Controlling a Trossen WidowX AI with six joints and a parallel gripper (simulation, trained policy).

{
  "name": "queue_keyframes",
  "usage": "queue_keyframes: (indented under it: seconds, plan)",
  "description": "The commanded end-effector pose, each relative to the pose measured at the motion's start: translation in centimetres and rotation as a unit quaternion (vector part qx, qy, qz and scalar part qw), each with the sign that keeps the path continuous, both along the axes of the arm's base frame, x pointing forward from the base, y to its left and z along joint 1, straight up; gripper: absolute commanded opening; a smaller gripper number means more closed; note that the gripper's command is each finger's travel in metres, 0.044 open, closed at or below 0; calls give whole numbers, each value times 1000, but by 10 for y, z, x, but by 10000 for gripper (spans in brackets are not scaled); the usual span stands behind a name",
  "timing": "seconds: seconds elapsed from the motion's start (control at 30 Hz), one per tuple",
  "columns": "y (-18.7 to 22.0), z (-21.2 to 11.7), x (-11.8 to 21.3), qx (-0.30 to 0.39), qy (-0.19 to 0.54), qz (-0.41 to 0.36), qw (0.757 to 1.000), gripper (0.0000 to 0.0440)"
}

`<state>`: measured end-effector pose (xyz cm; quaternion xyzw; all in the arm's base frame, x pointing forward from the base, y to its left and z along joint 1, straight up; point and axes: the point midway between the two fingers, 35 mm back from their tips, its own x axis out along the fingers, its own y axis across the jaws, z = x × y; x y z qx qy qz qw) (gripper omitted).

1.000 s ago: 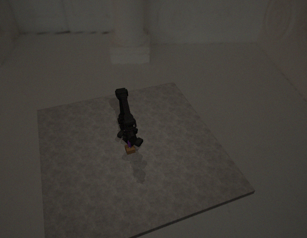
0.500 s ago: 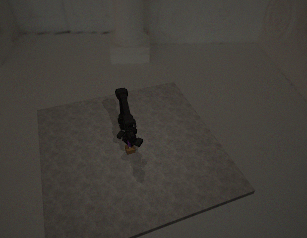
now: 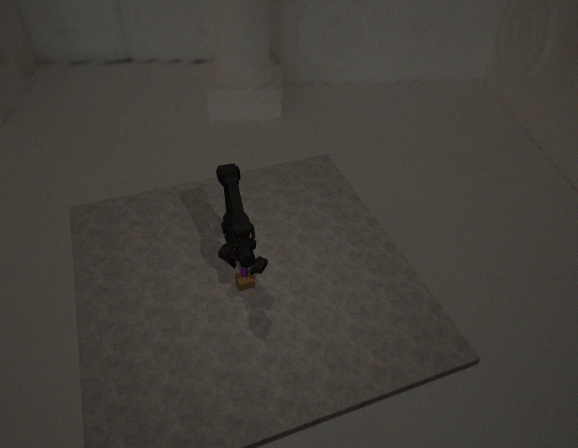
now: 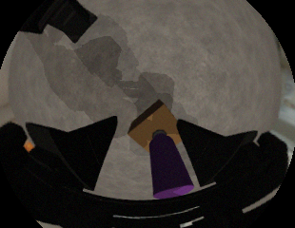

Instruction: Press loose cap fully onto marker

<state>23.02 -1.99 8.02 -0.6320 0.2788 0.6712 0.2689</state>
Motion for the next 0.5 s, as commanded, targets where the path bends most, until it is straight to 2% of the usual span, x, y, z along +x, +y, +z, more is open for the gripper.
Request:
queue_keyframes:
  seconds: [0.0,0.47]
  plan:
    - [2,3,-1,4,-15,7,1000,440]
    - [2,49,8,4,-81,12,997,440]
